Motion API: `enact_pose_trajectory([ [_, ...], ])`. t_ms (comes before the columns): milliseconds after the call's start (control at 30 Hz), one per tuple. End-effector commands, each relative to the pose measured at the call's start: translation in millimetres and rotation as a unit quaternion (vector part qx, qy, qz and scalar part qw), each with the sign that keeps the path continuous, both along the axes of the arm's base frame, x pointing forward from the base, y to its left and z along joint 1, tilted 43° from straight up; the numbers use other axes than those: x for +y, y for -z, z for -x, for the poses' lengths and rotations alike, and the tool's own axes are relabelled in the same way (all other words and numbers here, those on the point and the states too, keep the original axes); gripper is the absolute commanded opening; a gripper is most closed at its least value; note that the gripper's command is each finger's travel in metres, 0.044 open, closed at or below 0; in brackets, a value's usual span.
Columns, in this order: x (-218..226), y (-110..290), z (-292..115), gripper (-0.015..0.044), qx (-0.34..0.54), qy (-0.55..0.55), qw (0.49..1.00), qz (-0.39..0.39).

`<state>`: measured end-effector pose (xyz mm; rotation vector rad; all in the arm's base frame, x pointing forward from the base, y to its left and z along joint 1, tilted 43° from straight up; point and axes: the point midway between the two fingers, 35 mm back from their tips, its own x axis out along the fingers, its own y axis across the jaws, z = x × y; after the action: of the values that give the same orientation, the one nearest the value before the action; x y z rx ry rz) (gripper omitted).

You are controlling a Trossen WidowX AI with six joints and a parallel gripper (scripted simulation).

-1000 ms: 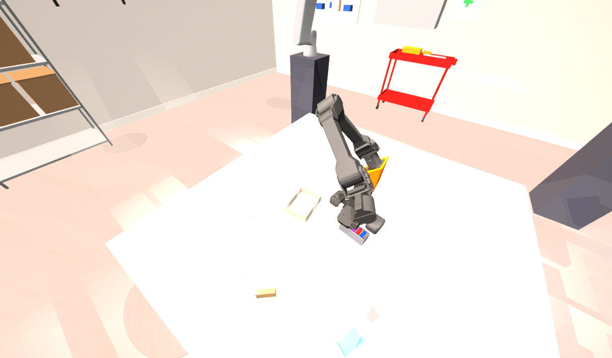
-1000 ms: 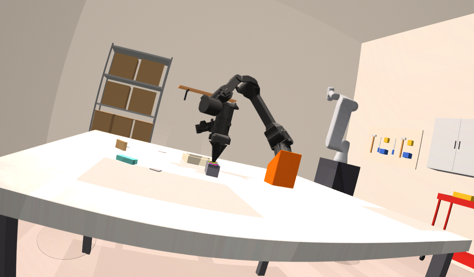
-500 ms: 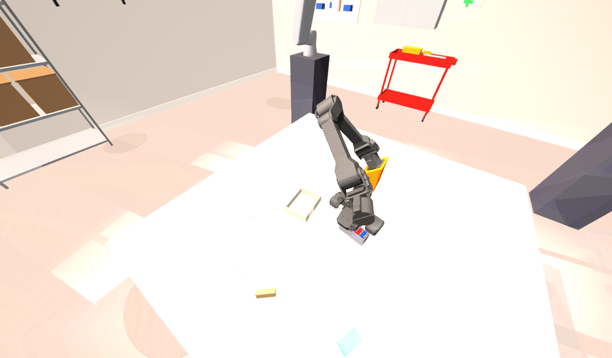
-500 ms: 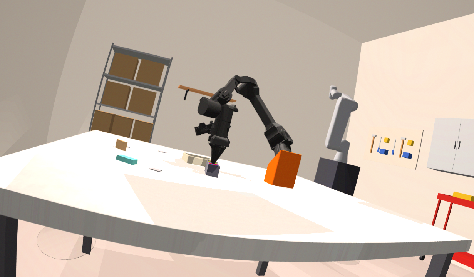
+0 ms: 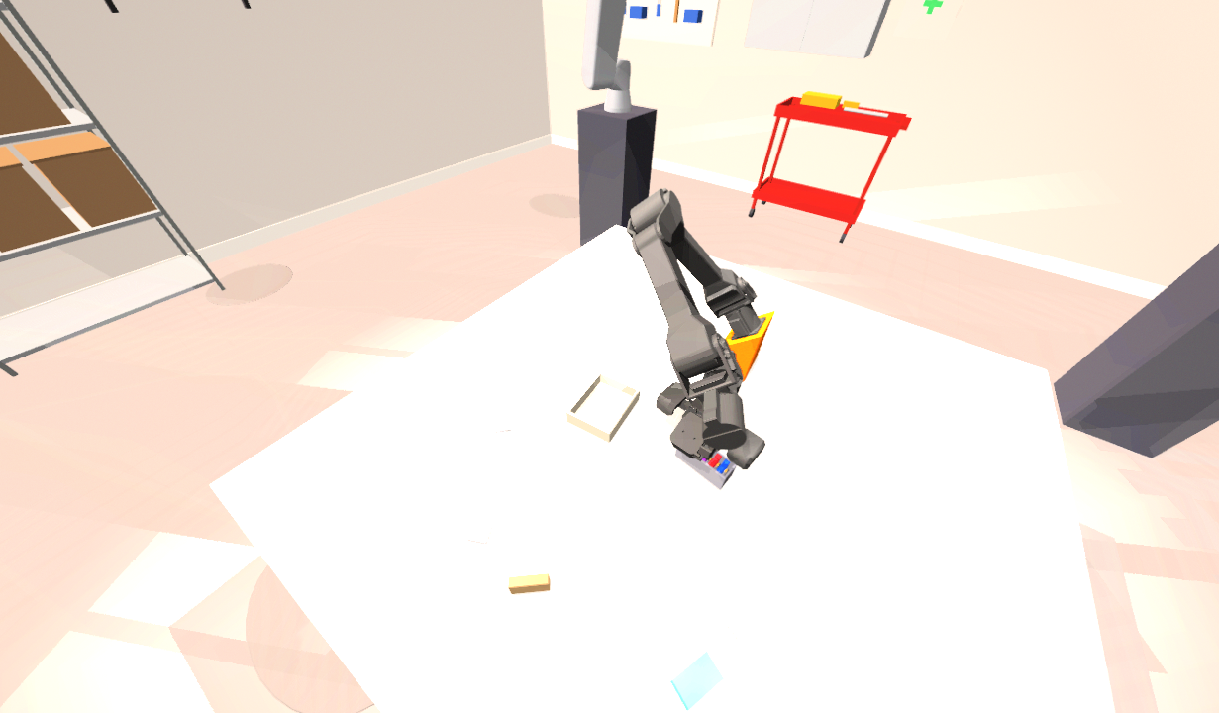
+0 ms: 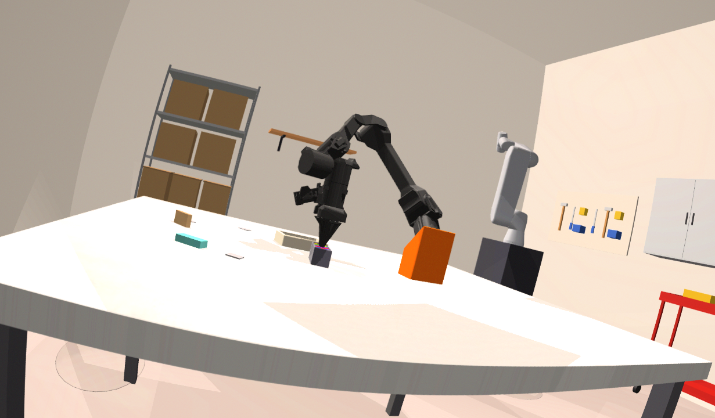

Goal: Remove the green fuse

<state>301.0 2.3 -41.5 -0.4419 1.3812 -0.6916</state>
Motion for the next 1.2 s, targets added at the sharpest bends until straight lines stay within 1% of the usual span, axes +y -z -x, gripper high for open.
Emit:
enact_pose_trajectory([
  [0,0.2,-0.3,-0.2,0.0,0.0,0.0,1.0,0.0],
  [1167,11.8,-12.2,-0.1,0.0,0.0,-0.001,1.0,0.0],
])
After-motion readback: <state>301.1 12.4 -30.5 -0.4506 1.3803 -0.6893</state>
